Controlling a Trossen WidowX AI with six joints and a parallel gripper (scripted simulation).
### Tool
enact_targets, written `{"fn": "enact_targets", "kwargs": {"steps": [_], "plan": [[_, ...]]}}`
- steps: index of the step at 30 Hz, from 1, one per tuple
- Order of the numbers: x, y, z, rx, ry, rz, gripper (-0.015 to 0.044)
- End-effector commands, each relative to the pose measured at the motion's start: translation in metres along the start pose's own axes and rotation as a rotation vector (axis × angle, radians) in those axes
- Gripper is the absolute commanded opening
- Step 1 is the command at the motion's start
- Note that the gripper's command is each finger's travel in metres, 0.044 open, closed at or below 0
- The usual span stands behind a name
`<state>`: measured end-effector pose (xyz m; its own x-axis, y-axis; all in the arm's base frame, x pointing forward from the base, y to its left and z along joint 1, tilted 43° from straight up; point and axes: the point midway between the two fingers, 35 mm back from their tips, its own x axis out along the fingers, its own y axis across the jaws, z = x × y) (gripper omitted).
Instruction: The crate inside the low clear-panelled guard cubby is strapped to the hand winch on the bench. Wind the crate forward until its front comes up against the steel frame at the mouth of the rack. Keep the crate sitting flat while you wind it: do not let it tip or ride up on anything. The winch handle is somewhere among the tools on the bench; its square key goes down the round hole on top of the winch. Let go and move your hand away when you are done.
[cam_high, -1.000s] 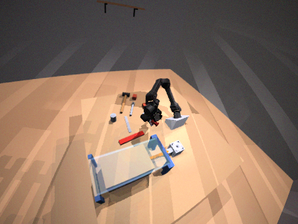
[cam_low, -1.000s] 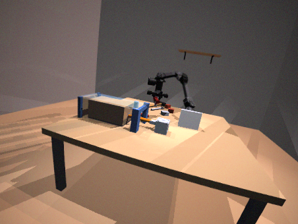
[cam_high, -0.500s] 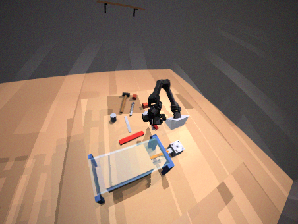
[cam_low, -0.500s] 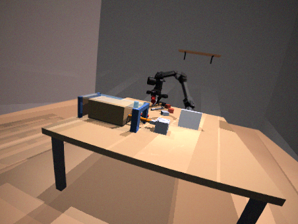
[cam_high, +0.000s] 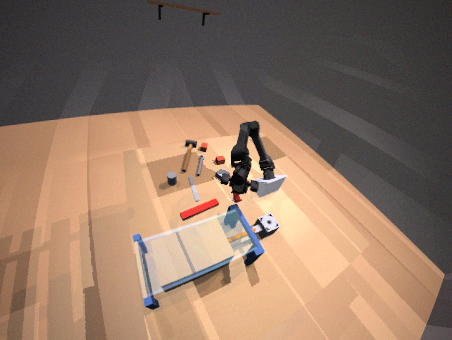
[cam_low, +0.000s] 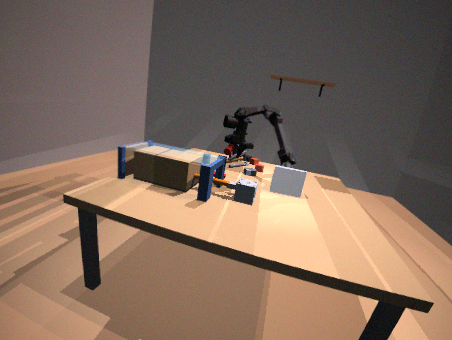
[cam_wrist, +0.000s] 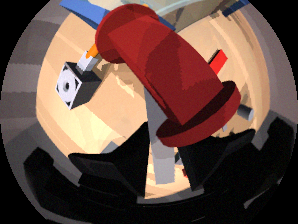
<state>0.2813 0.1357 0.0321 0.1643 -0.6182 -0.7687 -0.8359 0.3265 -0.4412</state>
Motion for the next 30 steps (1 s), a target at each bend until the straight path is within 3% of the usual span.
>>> {"fn": "enact_targets", "kwargs": {"steps": [1,30], "plan": [[-0.006,0.010,0.011,0.125,-0.022,0.001,0.0000],[-0.015,0.076,0.049,0.932,-0.050,-0.020,0.0000]]}}
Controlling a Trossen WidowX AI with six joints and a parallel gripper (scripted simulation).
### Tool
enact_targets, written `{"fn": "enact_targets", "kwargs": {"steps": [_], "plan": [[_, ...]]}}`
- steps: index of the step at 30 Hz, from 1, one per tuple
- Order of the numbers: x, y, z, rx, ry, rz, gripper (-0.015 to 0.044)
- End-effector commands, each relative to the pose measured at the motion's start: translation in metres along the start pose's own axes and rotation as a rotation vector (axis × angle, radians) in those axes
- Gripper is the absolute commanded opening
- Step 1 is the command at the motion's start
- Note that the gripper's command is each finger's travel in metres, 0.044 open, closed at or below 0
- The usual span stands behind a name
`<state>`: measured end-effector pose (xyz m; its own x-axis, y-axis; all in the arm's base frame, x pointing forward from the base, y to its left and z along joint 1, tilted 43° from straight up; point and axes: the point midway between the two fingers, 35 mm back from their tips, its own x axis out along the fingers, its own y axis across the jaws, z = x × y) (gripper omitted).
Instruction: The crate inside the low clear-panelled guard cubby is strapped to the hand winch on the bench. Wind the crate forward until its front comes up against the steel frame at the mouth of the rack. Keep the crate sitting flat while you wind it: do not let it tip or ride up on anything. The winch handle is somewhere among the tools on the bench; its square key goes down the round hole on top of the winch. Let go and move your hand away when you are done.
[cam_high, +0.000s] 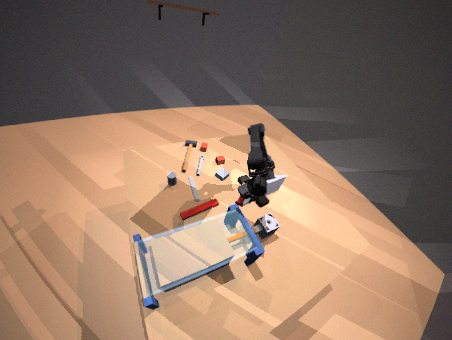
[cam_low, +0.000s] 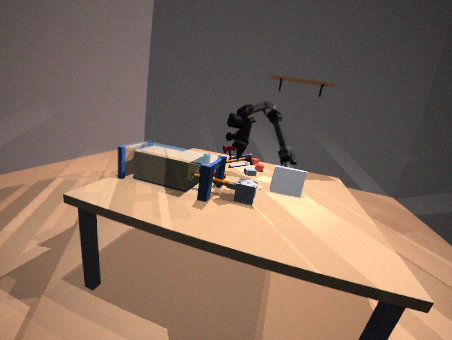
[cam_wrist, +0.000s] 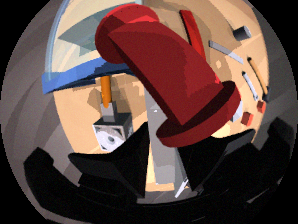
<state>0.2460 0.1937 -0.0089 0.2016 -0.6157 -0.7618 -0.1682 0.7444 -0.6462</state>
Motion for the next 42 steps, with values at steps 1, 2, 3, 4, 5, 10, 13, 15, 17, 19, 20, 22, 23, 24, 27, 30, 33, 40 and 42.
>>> {"fn": "enact_targets", "kwargs": {"steps": [1,2,3,4,5,10,13,15,17,19,20,22,23,24,27,30,33,40,42], "plan": [[-0.006,0.013,-0.003,0.122,-0.016,0.008,0.0000],[-0.006,0.016,-0.004,0.148,-0.018,0.006,0.0000],[-0.007,0.018,-0.005,0.175,-0.020,0.004,0.0000],[-0.007,0.020,-0.006,0.201,-0.022,0.001,0.0000],[-0.007,0.022,-0.007,0.228,-0.025,-0.001,0.0000],[-0.009,0.033,-0.013,0.360,-0.038,-0.011,0.0000],[-0.010,0.040,-0.016,0.436,-0.047,-0.020,0.0000],[-0.011,0.044,-0.019,0.487,-0.054,-0.026,0.0000],[-0.012,0.048,-0.021,0.538,-0.061,-0.031,0.0000],[-0.012,0.052,-0.024,0.589,-0.070,-0.036,0.0000],[-0.013,0.054,-0.025,0.613,-0.074,-0.041,0.0000],[-0.014,0.058,-0.027,0.660,-0.083,-0.050,0.0000],[-0.014,0.060,-0.028,0.684,-0.088,-0.054,0.0000],[-0.014,0.062,-0.030,0.708,-0.093,-0.058,0.0000],[-0.016,0.068,-0.033,0.779,-0.110,-0.069,0.0000],[-0.017,0.073,-0.037,0.843,-0.131,-0.089,0.0000],[-0.019,0.078,-0.041,0.904,-0.157,-0.112,0.0000],[-0.024,0.085,-0.044,0.958,-0.230,-0.184,0.0000],[-0.026,0.086,-0.045,0.957,-0.256,-0.208,0.0000]]}}
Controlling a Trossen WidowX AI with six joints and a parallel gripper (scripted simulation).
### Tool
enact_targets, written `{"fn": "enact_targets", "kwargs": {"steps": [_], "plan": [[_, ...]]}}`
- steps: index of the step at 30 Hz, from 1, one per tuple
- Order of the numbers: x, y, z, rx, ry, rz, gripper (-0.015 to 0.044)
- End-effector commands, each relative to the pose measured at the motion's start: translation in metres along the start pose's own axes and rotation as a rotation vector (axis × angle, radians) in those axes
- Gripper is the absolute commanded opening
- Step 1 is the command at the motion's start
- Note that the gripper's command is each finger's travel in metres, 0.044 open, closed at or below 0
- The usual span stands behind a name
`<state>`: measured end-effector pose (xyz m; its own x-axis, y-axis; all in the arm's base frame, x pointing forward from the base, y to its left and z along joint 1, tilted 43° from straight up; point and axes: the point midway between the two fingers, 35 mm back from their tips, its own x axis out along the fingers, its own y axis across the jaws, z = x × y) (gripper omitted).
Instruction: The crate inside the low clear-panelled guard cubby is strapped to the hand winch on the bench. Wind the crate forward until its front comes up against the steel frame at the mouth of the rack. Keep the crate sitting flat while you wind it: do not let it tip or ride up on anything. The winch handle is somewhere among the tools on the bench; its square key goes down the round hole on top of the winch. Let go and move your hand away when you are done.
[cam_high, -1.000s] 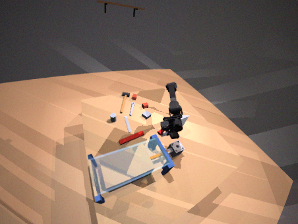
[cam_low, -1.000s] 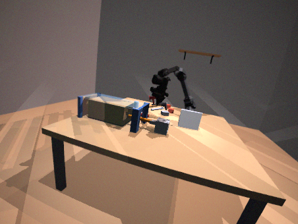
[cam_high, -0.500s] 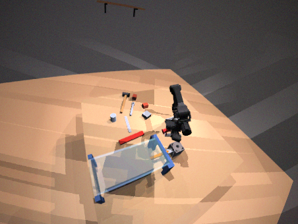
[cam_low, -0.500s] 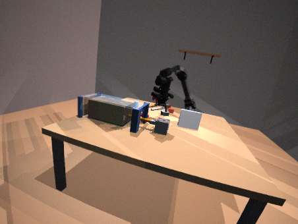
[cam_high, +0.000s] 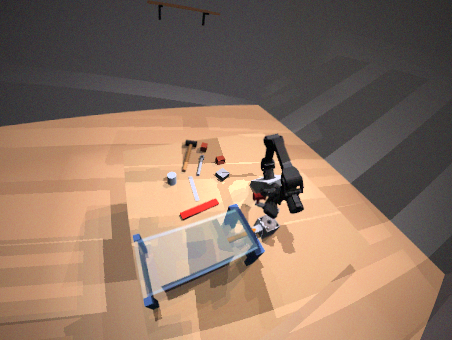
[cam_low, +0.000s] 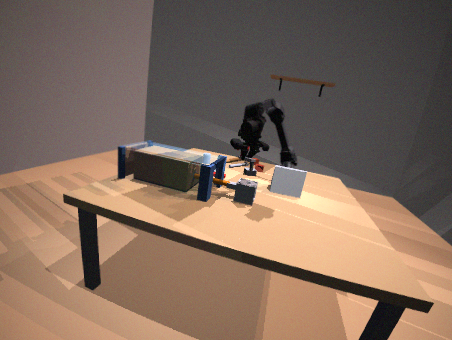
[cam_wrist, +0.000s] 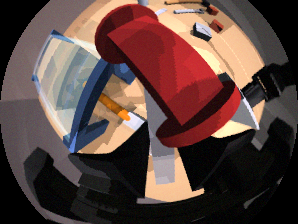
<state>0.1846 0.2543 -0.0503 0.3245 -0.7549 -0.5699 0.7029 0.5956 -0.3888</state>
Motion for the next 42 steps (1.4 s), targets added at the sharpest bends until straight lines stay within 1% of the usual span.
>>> {"fn": "enact_targets", "kwargs": {"steps": [1,11,42], "plan": [[-0.009,0.003,-0.001,0.022,-0.065,0.000,0.0000],[-0.009,0.003,-0.001,0.013,-0.083,-0.007,0.0000],[0.037,0.003,-0.014,0.021,-0.134,-0.011,0.0000]]}}
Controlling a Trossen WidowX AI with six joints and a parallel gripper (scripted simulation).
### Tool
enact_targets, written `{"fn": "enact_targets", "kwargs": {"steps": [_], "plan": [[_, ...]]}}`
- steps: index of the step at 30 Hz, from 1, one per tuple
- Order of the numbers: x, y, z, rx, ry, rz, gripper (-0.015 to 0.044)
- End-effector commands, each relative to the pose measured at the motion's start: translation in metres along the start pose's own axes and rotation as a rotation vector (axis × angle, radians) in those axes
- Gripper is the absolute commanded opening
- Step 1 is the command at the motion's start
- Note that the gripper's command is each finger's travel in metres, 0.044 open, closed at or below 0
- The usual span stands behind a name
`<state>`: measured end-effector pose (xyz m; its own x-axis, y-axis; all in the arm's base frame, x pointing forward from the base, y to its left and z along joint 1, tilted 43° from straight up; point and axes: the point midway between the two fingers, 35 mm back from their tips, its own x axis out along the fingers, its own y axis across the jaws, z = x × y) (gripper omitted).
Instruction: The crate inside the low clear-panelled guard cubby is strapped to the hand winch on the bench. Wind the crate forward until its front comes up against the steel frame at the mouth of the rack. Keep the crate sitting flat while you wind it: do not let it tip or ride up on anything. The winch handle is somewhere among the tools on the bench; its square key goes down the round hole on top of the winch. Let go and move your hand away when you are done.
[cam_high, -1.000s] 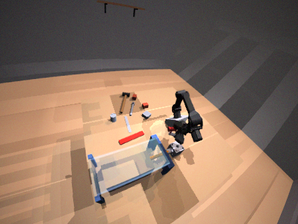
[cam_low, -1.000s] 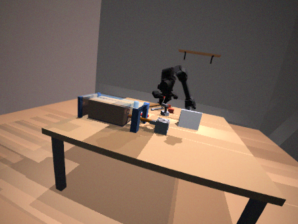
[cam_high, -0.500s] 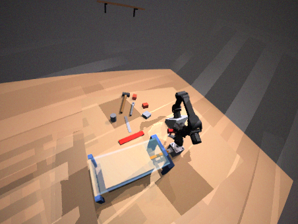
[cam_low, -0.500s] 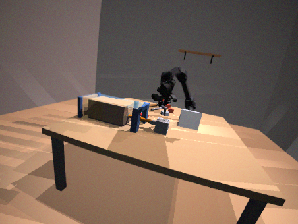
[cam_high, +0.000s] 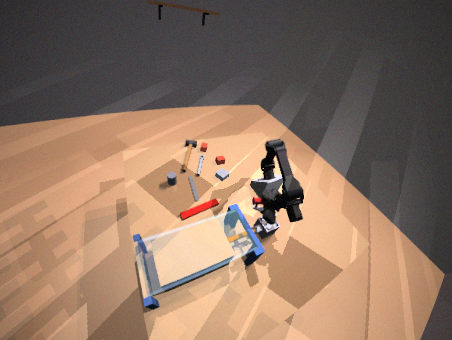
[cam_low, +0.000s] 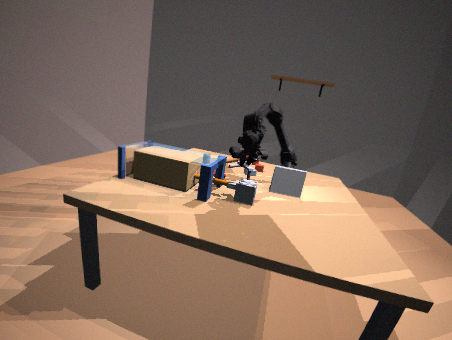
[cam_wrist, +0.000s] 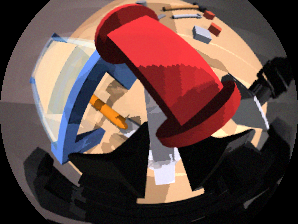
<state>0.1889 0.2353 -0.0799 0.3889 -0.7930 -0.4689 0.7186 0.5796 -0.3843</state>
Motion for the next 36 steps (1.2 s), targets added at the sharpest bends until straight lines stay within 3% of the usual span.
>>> {"fn": "enact_targets", "kwargs": {"steps": [1,36], "plan": [[0.006,0.000,-0.001,0.004,-0.009,0.005,0.0000],[0.025,0.000,-0.011,0.002,-0.004,0.000,0.0000]]}}
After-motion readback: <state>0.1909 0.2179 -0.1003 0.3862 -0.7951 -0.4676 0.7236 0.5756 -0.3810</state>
